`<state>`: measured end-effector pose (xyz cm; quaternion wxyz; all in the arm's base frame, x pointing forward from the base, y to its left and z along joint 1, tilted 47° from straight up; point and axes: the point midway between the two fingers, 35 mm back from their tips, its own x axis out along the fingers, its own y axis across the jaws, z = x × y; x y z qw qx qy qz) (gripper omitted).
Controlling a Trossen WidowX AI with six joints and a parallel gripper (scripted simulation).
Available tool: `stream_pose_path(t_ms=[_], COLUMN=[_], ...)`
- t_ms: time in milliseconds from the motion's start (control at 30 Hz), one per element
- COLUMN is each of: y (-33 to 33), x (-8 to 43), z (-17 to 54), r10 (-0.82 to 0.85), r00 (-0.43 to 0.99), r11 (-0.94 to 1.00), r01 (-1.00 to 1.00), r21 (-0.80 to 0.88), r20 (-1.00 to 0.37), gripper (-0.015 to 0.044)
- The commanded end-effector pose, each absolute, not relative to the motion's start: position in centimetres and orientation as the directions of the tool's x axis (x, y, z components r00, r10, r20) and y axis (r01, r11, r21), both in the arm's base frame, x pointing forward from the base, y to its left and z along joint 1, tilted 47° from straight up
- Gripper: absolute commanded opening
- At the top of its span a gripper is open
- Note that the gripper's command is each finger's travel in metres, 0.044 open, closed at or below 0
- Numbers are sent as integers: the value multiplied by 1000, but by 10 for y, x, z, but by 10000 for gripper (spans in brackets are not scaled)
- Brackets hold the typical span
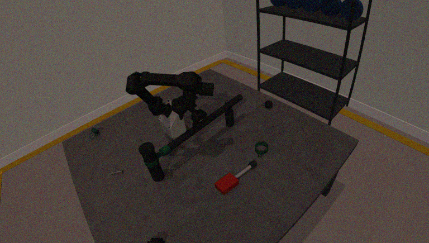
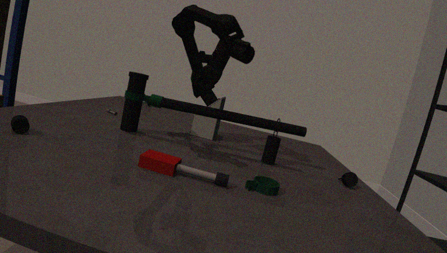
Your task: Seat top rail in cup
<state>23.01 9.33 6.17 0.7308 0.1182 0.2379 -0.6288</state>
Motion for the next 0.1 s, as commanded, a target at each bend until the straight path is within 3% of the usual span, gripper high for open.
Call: stream_pose_path(t_ms=[0,67], y=[94,94], x=[230,230], z=[62,62], r10=[-862,-862], r00=[92,92], r11=[175,175], r01=[977,977], r21=[-124,-124], r20=[-499,-499], gripper=[440,440])
